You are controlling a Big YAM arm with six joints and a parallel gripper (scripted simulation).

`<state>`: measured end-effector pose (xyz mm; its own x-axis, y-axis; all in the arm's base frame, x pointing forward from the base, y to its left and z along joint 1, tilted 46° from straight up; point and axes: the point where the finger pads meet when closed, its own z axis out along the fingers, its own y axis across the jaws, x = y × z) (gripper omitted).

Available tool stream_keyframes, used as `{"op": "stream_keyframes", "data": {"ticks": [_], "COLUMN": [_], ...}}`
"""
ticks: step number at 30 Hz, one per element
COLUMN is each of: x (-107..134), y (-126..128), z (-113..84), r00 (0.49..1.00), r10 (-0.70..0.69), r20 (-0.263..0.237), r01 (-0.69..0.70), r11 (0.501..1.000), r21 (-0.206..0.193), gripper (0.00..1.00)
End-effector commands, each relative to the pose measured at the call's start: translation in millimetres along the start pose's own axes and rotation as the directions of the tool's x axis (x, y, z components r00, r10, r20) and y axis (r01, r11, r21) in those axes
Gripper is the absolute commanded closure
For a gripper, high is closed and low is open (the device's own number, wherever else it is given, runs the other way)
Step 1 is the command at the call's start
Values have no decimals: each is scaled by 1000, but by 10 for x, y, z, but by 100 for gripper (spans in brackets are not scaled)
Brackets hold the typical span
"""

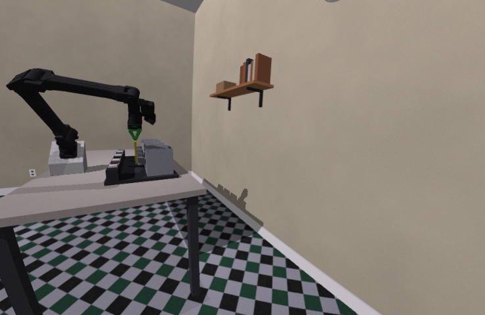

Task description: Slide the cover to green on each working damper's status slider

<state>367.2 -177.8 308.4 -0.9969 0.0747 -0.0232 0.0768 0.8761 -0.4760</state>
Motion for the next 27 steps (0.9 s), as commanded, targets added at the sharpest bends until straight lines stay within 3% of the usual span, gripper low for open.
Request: {"op": "stream_keyframes", "data": {"ticks": [1, 14, 17, 20, 21, 27], "x": [-72, -101, -385, -411, -583, -1018], "y": [-66, -41, 92, 106, 192, 403], "z": [-339, -378, -372, -374, -393, -438], "r00": [998, 999, 999, 999, 999, 999], "r10": [28, 22, 17, 17, 17, 15], "r20": [49, 38, 29, 29, 31, 33], "r01": [-29, -23, -19, -20, -21, -22], "r11": [1000, 1000, 997, 997, 993, 975], "r21": [11, 11, 72, 78, 119, 220], "gripper": [64, 64, 64, 64, 64, 64]}}
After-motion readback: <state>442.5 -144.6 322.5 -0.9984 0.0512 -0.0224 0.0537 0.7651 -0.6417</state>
